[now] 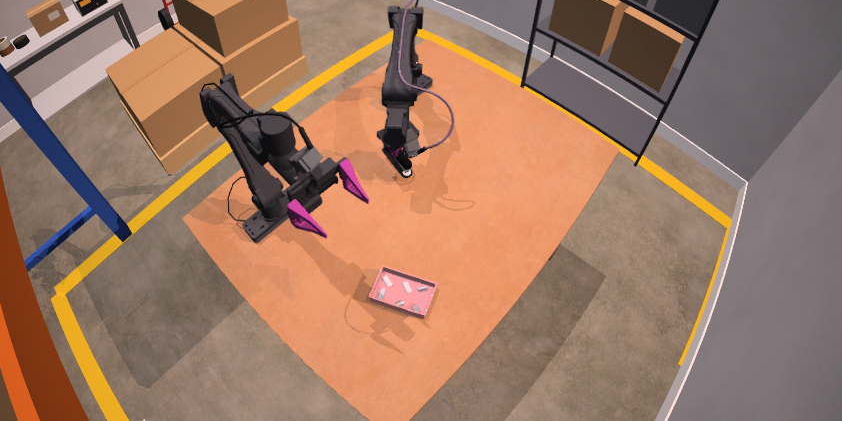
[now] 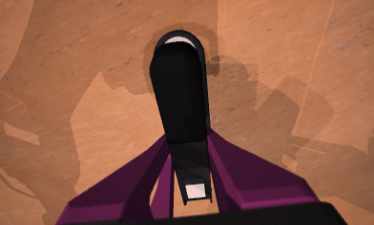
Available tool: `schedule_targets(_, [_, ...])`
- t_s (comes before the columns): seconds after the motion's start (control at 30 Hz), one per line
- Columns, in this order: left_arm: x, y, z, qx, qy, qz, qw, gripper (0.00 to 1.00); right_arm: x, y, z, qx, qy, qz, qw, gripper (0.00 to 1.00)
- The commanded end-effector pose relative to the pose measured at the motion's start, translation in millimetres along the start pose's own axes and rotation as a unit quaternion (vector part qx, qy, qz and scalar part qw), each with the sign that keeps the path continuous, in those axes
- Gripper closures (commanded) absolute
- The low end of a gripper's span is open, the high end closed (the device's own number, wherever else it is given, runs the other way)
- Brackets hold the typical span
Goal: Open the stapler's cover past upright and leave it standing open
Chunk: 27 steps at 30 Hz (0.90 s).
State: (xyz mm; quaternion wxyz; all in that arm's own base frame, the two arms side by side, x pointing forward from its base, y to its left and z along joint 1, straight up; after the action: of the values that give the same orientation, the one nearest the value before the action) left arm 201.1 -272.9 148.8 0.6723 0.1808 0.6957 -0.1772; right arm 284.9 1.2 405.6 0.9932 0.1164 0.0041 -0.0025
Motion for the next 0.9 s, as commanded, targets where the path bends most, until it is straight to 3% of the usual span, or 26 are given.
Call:
schedule_targets(0.0, [-9,-31,-2,-0.036,-0.021,0.004,0.999,0.83,-5,1,6,-0.003,-0.011,0.005,1.000,0.00])
schedule_targets(0.13, [-7,-57,-11,-0.010,-0.002,-0.007,1.000,0.83,-5,1,6,-0.003,-0.011,0.005,1.000,0.00])
schedule_targets(0.4, [-10,-62,-5,-0.002,-0.016,-0.008,1.000,0.83,-5,1,6,-0.003,-0.011,0.005,1.000,0.00])
schedule_targets(0.57, [-10,-61,-7,0.089,-0.011,-0.002,0.996,0.83,-5,1,6,-0.003,-0.011,0.005,1.000,0.00])
schedule_targets(0.7, [-10,-63,-8,0.200,-0.011,0.000,0.980,0.83,-5,1,6,-0.003,-0.011,0.005,1.000,0.00])
schedule_targets(0.77, [-10,-63,-8,0.200,-0.011,0.000,0.980,0.83,-5,1,6,-0.003,-0.011,0.005,1.000,0.00])
schedule_targets(0.87, [-10,-63,-8,0.270,-0.011,0.001,0.963,0.83,-5,1,6,-0.003,-0.011,0.005,1.000,0.00])
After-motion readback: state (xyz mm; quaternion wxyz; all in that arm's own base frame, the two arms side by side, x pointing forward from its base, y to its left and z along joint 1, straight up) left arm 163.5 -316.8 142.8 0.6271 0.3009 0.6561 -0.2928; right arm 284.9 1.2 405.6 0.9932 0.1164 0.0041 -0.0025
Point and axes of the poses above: on each arm, the point where the finger pads meet when closed, its own x axis out along the fingers, its own y axis across the jaws, z = x × y, the point moved 10 cm from there along -x, back along the fingers, and after that the axes turned 13 degrees about x, right-handed, at the moved point
